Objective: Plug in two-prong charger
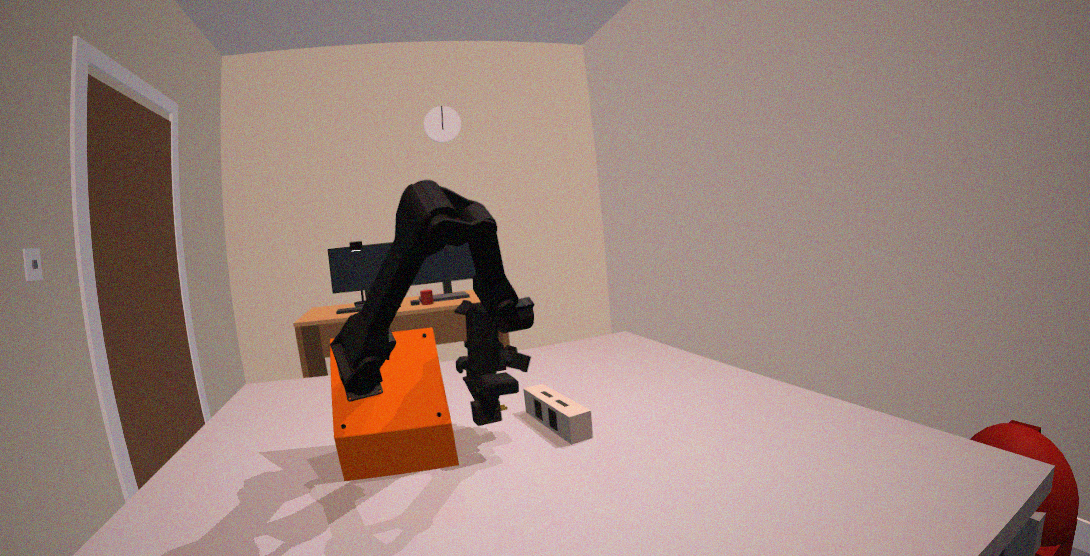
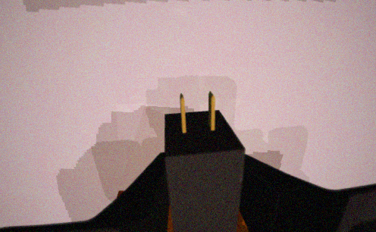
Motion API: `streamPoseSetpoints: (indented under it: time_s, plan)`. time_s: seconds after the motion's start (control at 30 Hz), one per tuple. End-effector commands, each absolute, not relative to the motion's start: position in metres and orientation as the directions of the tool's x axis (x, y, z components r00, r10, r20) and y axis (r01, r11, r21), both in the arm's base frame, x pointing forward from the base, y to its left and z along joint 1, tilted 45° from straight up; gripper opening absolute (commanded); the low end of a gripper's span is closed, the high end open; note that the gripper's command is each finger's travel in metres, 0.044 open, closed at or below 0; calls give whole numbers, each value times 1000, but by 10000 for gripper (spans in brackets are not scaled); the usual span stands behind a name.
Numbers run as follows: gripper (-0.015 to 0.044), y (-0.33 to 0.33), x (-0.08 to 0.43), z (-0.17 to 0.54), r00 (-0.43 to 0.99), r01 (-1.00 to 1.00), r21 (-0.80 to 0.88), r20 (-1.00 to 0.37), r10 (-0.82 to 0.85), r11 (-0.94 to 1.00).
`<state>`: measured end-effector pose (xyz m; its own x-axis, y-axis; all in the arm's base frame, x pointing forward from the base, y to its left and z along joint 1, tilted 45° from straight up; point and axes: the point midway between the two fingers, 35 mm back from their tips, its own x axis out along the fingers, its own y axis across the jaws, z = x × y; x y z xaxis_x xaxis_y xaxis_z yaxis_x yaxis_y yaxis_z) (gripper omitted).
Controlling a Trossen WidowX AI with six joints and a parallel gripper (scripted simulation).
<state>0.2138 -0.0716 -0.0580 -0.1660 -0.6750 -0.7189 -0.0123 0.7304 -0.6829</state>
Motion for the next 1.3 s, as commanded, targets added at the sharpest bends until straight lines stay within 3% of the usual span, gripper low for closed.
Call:
streamPoseSetpoints:
  time_s: [0.0, 1.27]
  plan:
    - [0, -78, 216, -56, -161, -13, -683, -719, -676, 730]
    - [0, -118, 243, -53, -160, -11, -691, -712, -684, 723]
